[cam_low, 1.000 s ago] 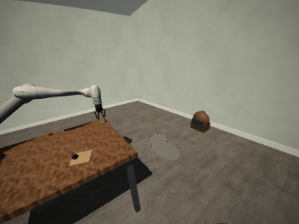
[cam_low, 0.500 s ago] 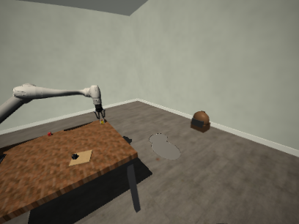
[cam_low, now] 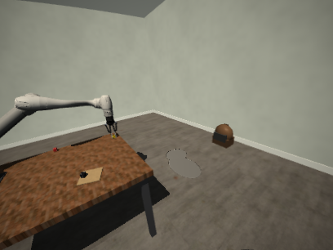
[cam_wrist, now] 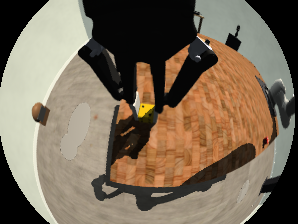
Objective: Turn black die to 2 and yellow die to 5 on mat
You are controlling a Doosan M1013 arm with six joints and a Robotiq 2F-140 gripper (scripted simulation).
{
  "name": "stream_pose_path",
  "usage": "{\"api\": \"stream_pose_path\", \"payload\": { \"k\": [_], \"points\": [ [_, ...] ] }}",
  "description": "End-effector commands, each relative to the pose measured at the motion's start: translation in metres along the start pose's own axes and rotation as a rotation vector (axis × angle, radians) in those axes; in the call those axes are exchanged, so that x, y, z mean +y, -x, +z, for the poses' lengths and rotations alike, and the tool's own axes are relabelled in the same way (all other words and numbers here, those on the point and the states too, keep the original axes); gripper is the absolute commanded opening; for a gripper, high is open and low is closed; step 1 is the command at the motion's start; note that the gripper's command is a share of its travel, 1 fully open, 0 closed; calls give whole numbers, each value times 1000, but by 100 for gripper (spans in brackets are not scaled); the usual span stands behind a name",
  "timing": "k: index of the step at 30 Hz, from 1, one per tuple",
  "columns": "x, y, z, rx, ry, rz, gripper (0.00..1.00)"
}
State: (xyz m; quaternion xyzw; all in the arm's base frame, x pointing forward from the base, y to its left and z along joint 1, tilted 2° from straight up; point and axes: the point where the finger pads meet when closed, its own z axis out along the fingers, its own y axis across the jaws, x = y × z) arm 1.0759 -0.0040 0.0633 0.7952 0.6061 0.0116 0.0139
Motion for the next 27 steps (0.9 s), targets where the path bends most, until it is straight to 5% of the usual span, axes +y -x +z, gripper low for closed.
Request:
{"api": "stream_pose_path", "payload": {
  "k": [1, 18, 27],
  "points": [
    [0, 0, 0, 0, 0, 0, 24],
    [0, 0, -2, 0, 0, 0, 24],
    [0, 0, -53, 0, 0, 0, 24]
  ]
}}
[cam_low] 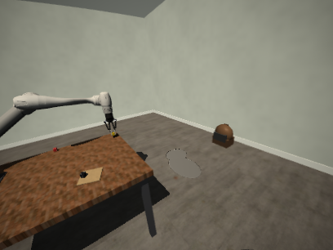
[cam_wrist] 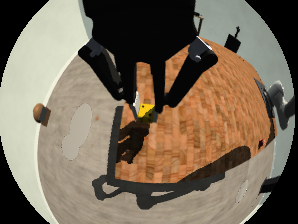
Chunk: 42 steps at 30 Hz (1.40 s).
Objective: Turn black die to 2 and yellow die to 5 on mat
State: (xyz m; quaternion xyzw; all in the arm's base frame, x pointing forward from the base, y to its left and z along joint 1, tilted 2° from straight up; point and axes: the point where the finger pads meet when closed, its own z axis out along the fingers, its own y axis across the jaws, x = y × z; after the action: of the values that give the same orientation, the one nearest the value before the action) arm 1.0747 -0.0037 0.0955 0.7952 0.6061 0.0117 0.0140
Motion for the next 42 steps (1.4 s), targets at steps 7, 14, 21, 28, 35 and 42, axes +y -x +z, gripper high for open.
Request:
{"api": "stream_pose_path", "payload": {
  "k": [7, 14, 21, 28, 35, 42],
  "points": [
    [0, 0, -55, 0, 0, 0, 24],
    [0, 0, -68, 0, 0, 0, 24],
    [0, 0, -68, 0, 0, 0, 24],
    [0, 0, -67, 0, 0, -82, 24],
    [2, 0, -65, 0, 0, -307, 24],
    [3, -1, -63, 0, 0, -563, 24]
  ]
}}
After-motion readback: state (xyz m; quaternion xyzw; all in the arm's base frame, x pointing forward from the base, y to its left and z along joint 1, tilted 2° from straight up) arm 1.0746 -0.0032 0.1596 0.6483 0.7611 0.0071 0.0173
